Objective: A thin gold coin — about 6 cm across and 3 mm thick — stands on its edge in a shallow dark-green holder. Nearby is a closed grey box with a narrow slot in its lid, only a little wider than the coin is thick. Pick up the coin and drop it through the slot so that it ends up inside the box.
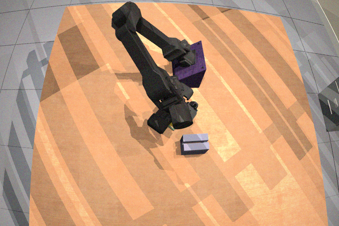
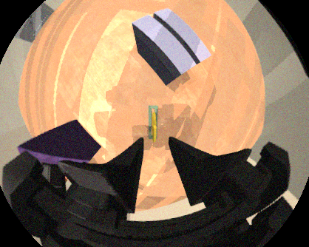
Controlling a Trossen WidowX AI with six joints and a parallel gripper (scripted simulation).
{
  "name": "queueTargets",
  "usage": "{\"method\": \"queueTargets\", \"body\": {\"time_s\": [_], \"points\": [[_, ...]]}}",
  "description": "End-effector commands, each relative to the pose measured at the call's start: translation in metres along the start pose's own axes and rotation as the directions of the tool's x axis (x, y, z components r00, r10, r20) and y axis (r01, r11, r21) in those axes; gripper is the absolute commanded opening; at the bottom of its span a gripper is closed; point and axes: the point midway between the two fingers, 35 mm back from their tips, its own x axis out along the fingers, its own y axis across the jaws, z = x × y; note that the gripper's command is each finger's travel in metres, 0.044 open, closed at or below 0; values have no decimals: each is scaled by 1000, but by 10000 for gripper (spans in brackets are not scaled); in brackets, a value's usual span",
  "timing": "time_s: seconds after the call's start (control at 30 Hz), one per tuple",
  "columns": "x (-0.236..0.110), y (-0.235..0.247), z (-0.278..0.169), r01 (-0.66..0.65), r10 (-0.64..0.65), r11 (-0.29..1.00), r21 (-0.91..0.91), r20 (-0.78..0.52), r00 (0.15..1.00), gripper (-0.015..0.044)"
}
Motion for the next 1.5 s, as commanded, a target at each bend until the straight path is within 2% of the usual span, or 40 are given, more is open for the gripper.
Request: {"method": "queueTargets", "body": {"time_s": [0.0,1.33,1.47], "points": [[5,0,0,5,-5,1000,-7,-4,1000,161],[66,0,-1,7,-7,1000,-7,-6,1000,161],[66,0,-1,7,-7,1000,-7,-6,1000,56]]}}
